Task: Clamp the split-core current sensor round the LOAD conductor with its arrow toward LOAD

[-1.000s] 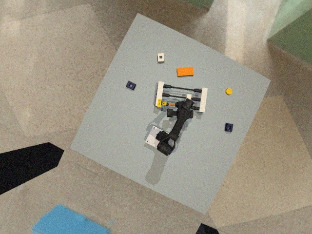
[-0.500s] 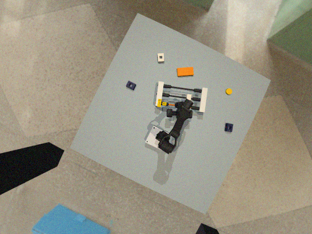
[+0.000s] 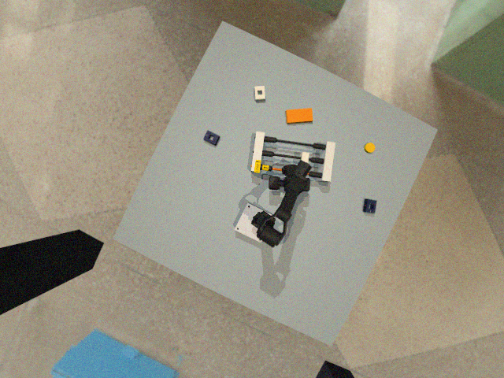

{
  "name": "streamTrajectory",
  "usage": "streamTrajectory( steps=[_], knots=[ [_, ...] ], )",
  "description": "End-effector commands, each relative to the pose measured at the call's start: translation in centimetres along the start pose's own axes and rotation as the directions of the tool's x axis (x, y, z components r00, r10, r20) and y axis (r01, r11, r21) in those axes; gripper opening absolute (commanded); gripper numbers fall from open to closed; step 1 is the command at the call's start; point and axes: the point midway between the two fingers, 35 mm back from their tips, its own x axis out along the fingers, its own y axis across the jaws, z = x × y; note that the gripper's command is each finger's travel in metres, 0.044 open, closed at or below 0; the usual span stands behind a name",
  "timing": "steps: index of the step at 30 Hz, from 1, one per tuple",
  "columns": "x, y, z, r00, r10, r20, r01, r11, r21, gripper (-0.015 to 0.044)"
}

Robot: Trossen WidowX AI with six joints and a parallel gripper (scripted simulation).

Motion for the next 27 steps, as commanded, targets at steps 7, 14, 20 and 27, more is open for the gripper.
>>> streamTrajectory(
  steps=[7, 14, 20, 27],
  knots=[
    [-0.1, 0.0, 0.0, 1.000, 0.000, 0.001, 0.000, 1.000, 0.000, 0.0229],
    [-0.3, 0.0, 0.1, 1.000, -0.001, 0.001, 0.001, 1.000, 0.000, 0.0143],
    [-2.8, -0.3, 0.5, 1.000, -0.001, -0.001, 0.001, 1.000, -0.001, 0.0000],
    [-6.7, -0.4, 0.6, 1.000, -0.001, -0.003, 0.001, 1.000, -0.003, 0.0000]
  ],
)
